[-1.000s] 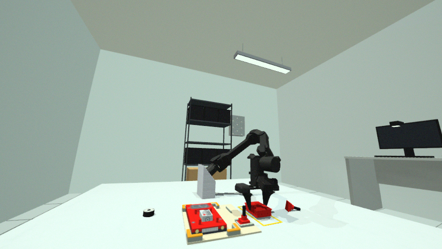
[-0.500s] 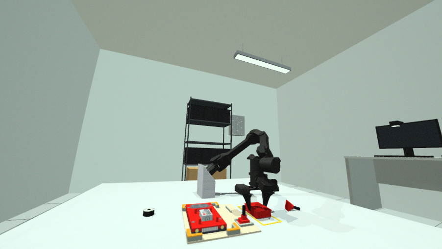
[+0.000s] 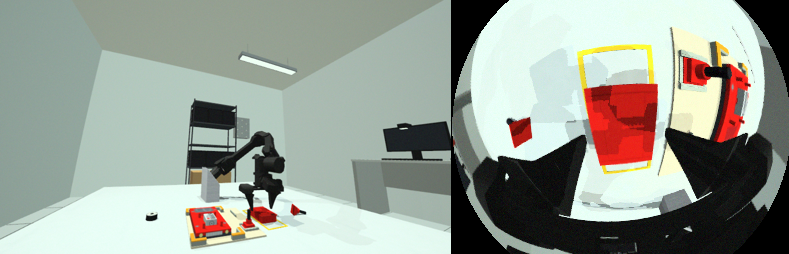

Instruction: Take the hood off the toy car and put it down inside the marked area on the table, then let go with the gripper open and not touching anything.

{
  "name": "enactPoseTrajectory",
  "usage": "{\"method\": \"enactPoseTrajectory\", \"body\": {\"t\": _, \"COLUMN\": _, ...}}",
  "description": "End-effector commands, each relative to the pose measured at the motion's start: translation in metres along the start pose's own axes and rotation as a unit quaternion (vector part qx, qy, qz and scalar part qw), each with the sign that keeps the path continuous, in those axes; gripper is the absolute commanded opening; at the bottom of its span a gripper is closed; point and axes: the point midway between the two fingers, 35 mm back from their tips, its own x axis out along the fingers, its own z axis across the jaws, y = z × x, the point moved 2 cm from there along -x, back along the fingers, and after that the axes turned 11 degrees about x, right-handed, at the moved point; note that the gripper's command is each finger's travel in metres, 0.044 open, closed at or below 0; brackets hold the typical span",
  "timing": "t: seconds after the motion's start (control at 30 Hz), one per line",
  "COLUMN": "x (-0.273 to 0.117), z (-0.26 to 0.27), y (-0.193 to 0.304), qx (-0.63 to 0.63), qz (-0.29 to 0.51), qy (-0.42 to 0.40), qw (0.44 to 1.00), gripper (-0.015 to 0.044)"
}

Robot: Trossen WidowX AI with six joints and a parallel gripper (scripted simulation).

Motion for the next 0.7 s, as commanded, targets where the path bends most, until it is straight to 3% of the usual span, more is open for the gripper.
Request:
{"method": "enactPoseTrajectory", "body": {"t": 0.0, "x": -0.027, "z": 0.001, "y": -0.004, "qx": -0.003, "qz": -0.007, "qy": -0.001, "qw": 1.0, "gripper": 0.044}}
{"method": "enactPoseTrajectory", "body": {"t": 0.13, "x": -0.056, "z": 0.001, "y": -0.001, "qx": -0.003, "qz": -0.006, "qy": -0.004, "qw": 1.0, "gripper": 0.044}}
{"method": "enactPoseTrajectory", "body": {"t": 0.67, "x": -0.057, "z": 0.001, "y": -0.001, "qx": -0.003, "qz": -0.006, "qy": -0.004, "qw": 1.0, "gripper": 0.044}}
